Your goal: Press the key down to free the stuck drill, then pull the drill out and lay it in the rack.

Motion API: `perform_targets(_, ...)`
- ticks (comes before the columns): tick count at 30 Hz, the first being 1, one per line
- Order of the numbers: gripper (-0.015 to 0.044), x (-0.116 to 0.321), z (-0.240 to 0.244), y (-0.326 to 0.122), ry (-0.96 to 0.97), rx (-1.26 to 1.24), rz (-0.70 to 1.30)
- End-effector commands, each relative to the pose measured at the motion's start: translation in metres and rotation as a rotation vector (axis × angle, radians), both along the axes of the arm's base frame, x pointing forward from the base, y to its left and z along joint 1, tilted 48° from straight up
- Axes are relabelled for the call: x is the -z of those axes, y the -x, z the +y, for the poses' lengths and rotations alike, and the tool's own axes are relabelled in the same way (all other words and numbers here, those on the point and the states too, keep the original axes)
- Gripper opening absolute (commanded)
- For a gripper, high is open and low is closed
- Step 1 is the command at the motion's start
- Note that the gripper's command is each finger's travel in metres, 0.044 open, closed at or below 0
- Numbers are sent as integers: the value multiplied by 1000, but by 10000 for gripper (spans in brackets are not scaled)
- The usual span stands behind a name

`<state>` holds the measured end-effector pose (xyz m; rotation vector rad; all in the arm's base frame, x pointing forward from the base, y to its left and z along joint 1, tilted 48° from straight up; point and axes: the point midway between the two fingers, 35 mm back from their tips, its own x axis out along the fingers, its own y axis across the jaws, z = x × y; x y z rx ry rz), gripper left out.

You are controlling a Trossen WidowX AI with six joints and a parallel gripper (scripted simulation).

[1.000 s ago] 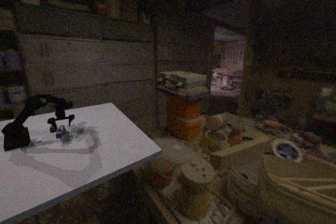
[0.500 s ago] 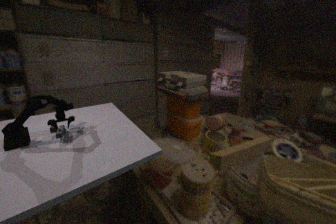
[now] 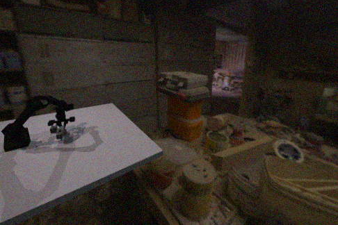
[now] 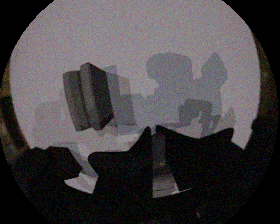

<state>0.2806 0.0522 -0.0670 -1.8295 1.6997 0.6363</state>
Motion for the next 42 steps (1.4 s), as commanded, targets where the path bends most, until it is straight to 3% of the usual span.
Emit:
perform_targets(1, 0, 0, 0, 0, 0, 1, 0)
perform_targets(36, 0, 33, 30, -2, -1, -3, 0)
perform_targets(42, 157, 31, 25, -1, 3, -1, 3)
